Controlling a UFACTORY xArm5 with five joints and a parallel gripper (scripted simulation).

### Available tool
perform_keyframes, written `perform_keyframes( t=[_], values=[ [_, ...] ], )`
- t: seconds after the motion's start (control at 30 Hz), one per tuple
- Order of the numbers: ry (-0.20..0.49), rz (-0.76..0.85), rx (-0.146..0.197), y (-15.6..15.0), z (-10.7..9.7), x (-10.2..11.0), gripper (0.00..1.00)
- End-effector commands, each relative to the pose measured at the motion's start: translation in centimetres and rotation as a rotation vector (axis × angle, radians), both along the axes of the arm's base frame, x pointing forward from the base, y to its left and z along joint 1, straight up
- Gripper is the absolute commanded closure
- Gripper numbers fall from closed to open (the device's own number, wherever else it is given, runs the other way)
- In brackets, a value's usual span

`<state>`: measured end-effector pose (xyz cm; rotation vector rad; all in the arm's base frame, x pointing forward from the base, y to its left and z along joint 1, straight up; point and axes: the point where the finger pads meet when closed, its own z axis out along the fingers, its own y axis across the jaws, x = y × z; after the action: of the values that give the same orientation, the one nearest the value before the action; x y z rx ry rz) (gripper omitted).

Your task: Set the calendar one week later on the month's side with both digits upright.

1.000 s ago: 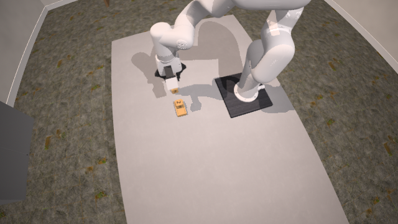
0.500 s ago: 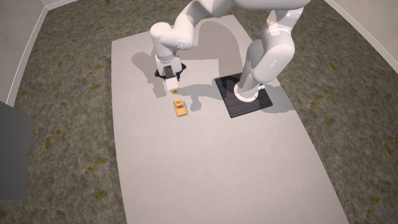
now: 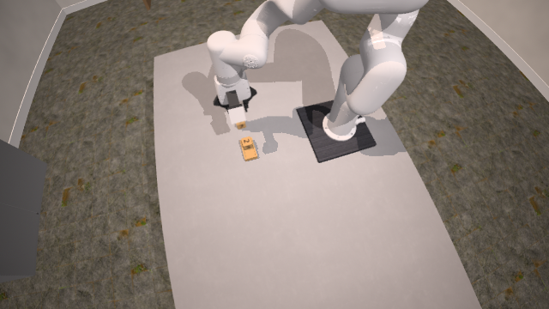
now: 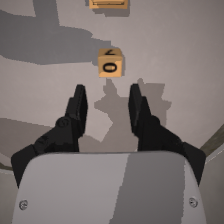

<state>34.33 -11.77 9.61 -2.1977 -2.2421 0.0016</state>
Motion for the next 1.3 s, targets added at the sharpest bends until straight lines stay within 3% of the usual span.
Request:
perform_keyframes(
  t=[0.0,1.27],
  values=[
    [-0.003,0.0,-0.001,0.0,0.0,0.1,0.51],
    [-0.003,0.0,-0.001,-0.1,-4.2,0.2,0.51]
  ],
)
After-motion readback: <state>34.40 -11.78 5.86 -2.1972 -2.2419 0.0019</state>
